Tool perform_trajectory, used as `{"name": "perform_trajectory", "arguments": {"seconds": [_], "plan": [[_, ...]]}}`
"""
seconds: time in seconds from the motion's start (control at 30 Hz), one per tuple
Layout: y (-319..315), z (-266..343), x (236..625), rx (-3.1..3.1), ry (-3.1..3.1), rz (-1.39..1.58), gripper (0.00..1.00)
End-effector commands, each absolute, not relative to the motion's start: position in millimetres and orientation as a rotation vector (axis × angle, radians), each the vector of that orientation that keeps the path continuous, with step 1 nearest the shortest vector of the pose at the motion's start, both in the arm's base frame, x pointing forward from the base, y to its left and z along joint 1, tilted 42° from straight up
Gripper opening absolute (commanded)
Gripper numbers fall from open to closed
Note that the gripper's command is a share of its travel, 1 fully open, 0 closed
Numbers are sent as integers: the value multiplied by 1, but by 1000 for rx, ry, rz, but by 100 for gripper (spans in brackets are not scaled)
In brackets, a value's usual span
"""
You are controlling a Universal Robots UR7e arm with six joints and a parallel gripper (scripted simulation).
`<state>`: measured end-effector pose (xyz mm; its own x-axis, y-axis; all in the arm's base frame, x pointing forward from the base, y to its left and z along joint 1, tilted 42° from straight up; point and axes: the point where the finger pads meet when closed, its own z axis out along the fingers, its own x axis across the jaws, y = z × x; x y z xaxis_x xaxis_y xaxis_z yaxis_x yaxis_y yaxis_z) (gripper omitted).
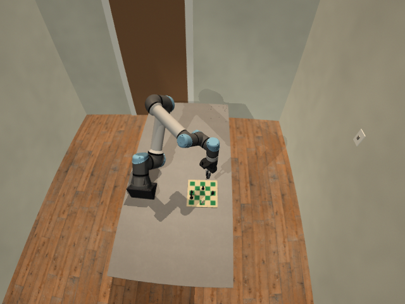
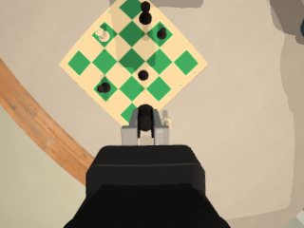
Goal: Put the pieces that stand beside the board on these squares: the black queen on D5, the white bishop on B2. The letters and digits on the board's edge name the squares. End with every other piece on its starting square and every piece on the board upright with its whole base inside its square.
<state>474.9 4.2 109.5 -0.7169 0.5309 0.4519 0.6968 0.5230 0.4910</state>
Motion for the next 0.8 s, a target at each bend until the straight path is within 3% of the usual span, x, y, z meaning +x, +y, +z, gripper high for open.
{"name": "perform_trajectory", "arguments": {"seconds": [0.0,0.77], "plan": [[5,111,477,-1046,-2513,-974,0],[19,95,478,-1046,-2513,-973,0]]}}
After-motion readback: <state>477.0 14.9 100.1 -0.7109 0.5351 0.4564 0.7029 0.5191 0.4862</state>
